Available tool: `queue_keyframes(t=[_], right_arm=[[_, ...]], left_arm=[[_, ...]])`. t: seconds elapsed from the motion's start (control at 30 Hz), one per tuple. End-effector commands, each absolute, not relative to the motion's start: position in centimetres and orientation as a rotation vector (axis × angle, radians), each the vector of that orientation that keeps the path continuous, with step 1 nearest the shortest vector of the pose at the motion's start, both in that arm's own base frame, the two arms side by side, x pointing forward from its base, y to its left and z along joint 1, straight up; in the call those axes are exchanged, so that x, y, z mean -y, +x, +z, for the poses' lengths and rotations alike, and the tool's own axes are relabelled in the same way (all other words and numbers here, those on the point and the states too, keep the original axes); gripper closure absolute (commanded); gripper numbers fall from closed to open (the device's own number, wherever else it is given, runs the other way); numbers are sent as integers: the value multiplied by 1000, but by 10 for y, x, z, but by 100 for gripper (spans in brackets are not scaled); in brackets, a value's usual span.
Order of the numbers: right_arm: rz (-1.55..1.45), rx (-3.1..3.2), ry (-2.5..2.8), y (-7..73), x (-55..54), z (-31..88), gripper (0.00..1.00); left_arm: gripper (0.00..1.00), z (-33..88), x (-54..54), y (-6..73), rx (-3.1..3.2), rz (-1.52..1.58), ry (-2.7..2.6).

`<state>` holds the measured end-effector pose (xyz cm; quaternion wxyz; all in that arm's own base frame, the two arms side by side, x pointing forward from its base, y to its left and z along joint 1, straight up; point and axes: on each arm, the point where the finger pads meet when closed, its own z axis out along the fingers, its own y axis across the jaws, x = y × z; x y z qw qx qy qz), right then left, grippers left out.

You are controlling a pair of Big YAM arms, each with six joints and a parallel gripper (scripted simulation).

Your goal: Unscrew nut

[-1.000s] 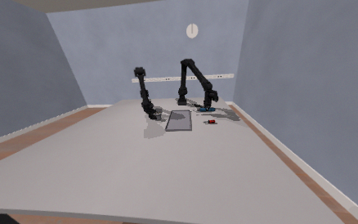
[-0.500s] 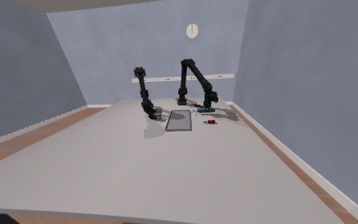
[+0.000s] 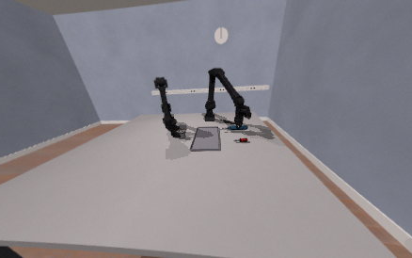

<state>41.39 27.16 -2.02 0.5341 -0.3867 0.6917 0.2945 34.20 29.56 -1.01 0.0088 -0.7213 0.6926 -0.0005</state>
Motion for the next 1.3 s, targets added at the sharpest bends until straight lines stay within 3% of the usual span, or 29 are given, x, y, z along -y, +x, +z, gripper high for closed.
queue_keyframes(t=[0.0, 1.27], right_arm=[[701, -1636, -918, 418, -274, -16, 41], [701, -1636, -918, 418, -274, -16, 41]], left_arm=[[58, -12, -297, 348, -2157, -9, -2238], [58, -9, -298, 346, -2154, -11, -2229]])
